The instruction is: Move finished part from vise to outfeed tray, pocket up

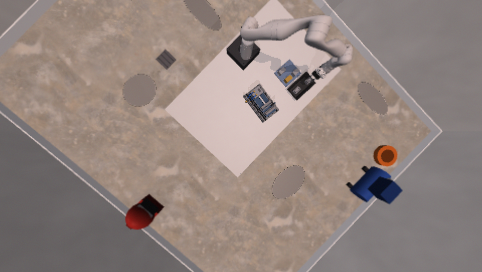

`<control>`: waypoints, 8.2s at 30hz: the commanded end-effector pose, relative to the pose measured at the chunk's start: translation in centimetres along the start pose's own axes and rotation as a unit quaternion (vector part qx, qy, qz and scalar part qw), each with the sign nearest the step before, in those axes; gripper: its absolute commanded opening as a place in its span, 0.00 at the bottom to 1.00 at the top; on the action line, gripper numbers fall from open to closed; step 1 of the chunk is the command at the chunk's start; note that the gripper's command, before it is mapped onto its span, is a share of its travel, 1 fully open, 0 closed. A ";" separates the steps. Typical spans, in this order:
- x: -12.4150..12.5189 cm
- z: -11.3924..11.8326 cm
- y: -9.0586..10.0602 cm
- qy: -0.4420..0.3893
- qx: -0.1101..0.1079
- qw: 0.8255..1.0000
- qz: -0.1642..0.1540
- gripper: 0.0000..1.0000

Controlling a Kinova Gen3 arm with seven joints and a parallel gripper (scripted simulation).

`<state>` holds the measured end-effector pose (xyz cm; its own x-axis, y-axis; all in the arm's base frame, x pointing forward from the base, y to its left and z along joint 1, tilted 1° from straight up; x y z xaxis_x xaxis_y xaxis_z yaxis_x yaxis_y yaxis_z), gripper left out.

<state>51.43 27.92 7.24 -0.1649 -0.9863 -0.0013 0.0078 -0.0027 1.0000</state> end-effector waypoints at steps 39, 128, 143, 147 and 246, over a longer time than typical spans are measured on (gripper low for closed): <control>0.0 0.1 -4.3 0.000 -0.002 1.000 0.001 0.00; 0.0 0.1 -5.6 0.000 -0.002 1.000 0.001 0.00; 0.0 0.1 -5.6 0.000 -0.002 1.000 0.001 0.00; 0.0 0.1 -5.6 0.000 -0.002 1.000 0.001 0.00; 0.0 0.1 8.5 0.000 -0.002 1.000 0.001 1.00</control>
<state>51.37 27.91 15.46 -0.1638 -0.9865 0.0037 0.0161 0.0011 0.9999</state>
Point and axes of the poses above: the point where the finger pads meet when closed, its own y axis back along the fingers, its own z axis across the jaws, x = y × z, the point moved 4 cm from there along y, back along the fingers, and after that the axes turned 11 degrees about -y, right-handed, at the moved point
